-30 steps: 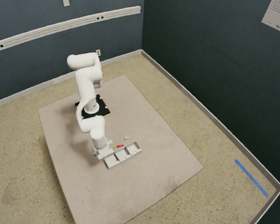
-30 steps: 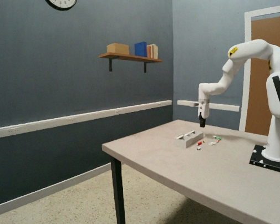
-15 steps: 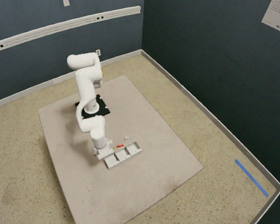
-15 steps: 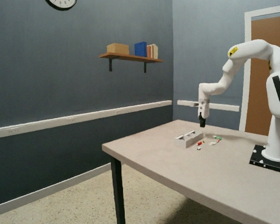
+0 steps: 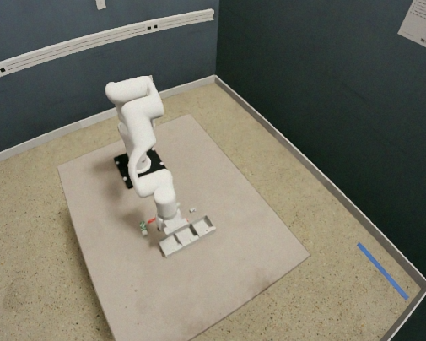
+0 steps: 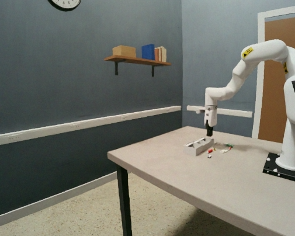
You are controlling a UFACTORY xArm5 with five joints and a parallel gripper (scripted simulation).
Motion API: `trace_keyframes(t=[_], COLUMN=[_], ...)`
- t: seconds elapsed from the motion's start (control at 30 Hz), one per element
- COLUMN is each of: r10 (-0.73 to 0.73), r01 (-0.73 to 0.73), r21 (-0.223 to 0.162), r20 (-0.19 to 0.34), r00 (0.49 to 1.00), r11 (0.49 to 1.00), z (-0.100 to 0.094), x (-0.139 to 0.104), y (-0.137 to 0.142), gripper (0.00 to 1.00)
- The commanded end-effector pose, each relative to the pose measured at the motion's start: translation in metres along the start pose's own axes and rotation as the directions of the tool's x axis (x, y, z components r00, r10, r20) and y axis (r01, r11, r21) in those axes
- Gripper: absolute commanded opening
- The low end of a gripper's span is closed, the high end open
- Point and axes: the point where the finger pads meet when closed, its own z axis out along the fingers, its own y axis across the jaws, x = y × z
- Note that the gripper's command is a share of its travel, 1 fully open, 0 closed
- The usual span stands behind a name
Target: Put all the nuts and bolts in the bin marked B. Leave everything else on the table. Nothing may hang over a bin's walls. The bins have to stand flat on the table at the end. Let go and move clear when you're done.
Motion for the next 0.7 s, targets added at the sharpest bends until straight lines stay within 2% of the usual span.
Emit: trace_keyframes(t=[0.0, 0.07, 0.67], r10=[0.002, 0.002, 0.002], r01=[-0.002, -0.002, -0.002], r21=[0.014, 0.014, 0.014], r20=[-0.006, -0.006, -0.006], r00=[1.0, 1.0, 1.0], r11=[1.0, 1.0, 1.0], z=[-0.0017, -0.0019, -0.0019], x=[0.0019, 0.002, 0.002], y=[-0.0122, -0.0213, -0.0213], gripper=[0.09, 0.09, 0.09])
